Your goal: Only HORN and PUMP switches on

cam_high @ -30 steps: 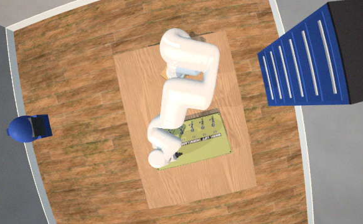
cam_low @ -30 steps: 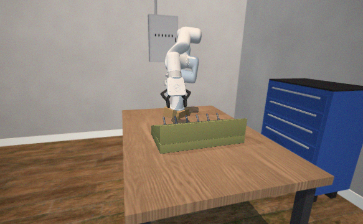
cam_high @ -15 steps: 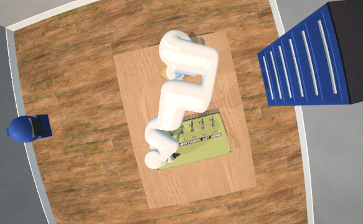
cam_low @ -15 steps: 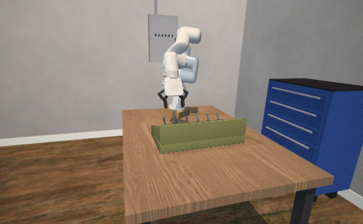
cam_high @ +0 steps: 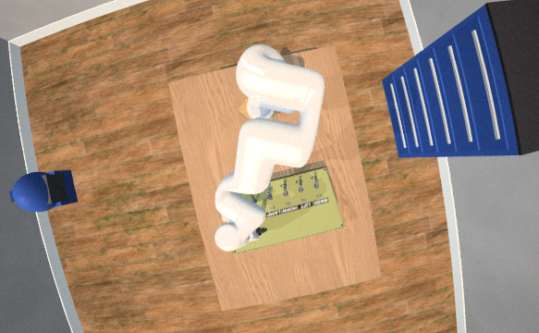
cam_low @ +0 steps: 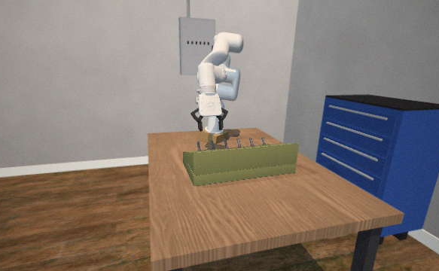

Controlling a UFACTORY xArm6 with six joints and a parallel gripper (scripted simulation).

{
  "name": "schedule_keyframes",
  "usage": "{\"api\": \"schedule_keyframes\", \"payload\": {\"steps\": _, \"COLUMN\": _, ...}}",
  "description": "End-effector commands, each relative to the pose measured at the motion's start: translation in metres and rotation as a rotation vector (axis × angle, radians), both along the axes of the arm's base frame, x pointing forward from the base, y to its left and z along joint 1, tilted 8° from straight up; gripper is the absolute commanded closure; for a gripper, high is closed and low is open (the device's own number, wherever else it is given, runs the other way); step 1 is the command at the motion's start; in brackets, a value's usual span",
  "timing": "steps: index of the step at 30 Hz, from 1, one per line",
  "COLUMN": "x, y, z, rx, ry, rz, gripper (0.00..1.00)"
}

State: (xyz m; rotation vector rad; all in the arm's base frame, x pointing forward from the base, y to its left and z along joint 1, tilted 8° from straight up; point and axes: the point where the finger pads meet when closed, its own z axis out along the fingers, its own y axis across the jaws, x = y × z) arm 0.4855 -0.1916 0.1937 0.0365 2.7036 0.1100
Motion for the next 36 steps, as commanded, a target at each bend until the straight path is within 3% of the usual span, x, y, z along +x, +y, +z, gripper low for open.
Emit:
{"api": "schedule_keyframes", "payload": {"steps": 1, "x": 0.001, "y": -0.001, "z": 0.002, "rx": -0.002, "ry": -0.004, "rz": 0.0, "gripper": 0.0}}
{"api": "schedule_keyframes", "payload": {"steps": 21, "x": 0.001, "y": -0.001, "z": 0.002, "rx": -0.002, "ry": -0.004, "rz": 0.0, "gripper": 0.0}}
{"api": "schedule_keyframes", "payload": {"steps": 22, "x": 0.001, "y": -0.001, "z": 0.002, "rx": -0.002, "ry": -0.004, "rz": 0.0, "gripper": 1.0}}
{"api": "schedule_keyframes", "payload": {"steps": 29, "x": -0.001, "y": -0.001, "z": 0.006, "rx": -0.002, "ry": -0.004, "rz": 0.0, "gripper": 1.0}}
{"api": "schedule_keyframes", "payload": {"steps": 36, "x": -0.011, "y": -0.003, "z": 0.027, "rx": -0.002, "ry": -0.004, "rz": 0.0, "gripper": 1.0}}
